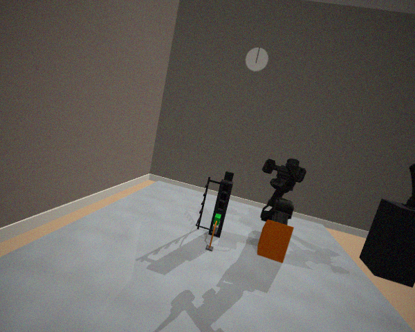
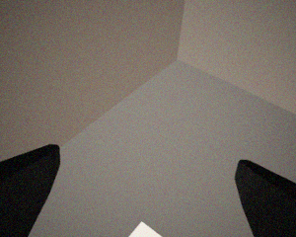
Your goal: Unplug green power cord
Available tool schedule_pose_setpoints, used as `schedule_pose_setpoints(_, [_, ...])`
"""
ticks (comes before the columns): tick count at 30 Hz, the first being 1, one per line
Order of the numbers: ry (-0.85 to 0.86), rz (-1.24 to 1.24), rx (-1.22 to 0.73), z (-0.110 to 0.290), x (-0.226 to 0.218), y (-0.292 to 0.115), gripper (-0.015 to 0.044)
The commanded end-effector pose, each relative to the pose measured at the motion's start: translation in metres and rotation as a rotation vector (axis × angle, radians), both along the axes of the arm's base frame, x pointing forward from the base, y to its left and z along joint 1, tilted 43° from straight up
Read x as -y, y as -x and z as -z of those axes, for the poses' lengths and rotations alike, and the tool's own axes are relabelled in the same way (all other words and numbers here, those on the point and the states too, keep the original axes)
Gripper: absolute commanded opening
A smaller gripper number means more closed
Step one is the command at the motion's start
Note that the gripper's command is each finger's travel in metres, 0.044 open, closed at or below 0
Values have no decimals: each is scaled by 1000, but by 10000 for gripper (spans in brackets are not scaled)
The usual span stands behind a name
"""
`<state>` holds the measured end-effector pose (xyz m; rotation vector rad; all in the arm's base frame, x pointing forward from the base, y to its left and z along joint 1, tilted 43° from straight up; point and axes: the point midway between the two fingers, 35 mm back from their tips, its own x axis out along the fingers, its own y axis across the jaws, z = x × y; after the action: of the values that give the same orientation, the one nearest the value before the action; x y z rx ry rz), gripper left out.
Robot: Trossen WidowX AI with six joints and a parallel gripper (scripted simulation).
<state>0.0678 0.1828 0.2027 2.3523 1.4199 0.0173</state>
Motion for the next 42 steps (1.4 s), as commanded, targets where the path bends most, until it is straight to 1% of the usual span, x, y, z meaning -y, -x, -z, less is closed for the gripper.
schedule_pose_setpoints(1, [6,0,6,0,0,0,374])
schedule_pose_setpoints(3, [57,3,52,1,-1,-2,321])
schedule_pose_setpoints(5, [160,4,141,4,-3,-7,269])
schedule_pose_setpoints(9, [472,-20,382,12,-9,-21,164])
schedule_pose_setpoints(14, [876,-118,637,25,-15,-41,160])
schedule_pose_setpoints(19, [1268,-302,835,41,-19,-63,160])
schedule_pose_setpoints(24, [1619,-585,976,61,-20,-87,160])
schedule_pose_setpoints(28, [1845,-888,1048,80,-18,-107,160])
schedule_pose_setpoints(32, [1999,-1252,1087,101,-13,-129,160])
schedule_pose_setpoints(35, [2052,-1567,1091,118,-6,-146,160])
schedule_pose_setpoints(37, [2047,-1785,1086,130,-1,-157,160])
schedule_pose_setpoints(42, [1960,-2164,1066,153,11,-173,160])
